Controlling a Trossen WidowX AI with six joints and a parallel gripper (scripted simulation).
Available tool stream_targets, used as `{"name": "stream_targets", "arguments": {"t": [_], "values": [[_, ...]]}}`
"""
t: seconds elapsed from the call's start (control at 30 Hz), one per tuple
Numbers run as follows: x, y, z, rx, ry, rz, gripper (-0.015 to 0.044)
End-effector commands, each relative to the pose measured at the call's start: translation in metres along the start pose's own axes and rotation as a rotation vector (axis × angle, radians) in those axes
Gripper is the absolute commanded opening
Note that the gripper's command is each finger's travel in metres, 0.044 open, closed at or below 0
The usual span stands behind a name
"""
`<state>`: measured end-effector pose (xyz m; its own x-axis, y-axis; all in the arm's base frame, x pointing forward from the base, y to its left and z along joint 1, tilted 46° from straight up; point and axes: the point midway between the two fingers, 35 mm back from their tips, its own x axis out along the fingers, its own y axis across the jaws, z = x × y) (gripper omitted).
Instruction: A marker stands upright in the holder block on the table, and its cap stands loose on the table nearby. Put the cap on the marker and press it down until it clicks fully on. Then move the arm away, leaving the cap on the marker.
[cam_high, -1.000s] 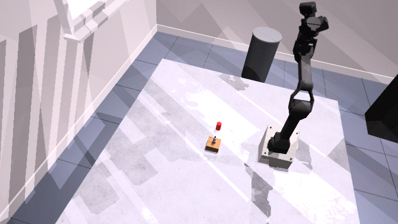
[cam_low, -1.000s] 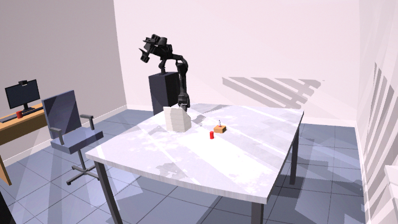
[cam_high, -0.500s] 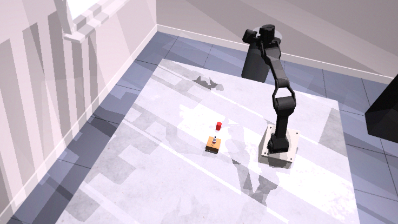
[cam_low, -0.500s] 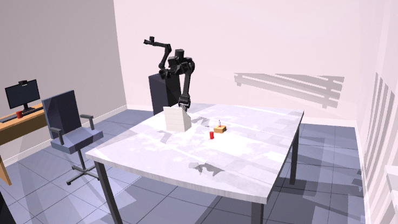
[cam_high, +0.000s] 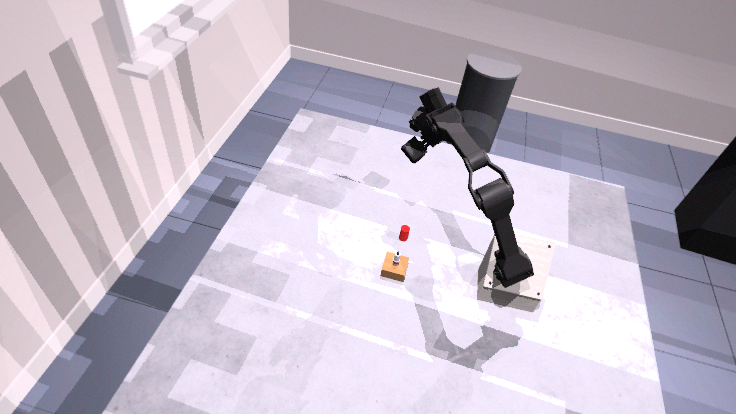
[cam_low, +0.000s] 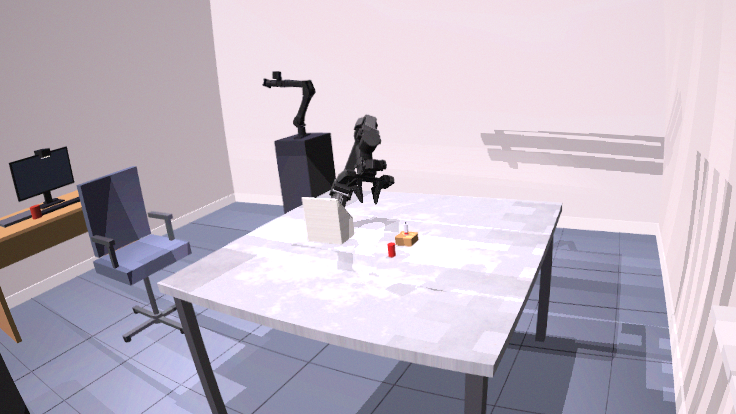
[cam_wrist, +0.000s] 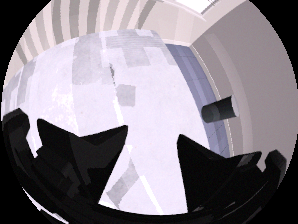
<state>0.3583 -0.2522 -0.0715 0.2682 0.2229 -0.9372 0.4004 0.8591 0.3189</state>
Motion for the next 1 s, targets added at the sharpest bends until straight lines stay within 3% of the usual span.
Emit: {"name": "stream_targets", "arguments": {"t": [0.0, 0.33, 0.97], "values": [[0.020, 0.042, -0.031, -0.170, 0.136, 0.120, 0.0242], [0.028, 0.153, -0.128, -0.594, 0.429, 0.506, 0.0242], [0.070, 0.173, -0.154, -0.599, 0.432, 0.515, 0.0242]]}}
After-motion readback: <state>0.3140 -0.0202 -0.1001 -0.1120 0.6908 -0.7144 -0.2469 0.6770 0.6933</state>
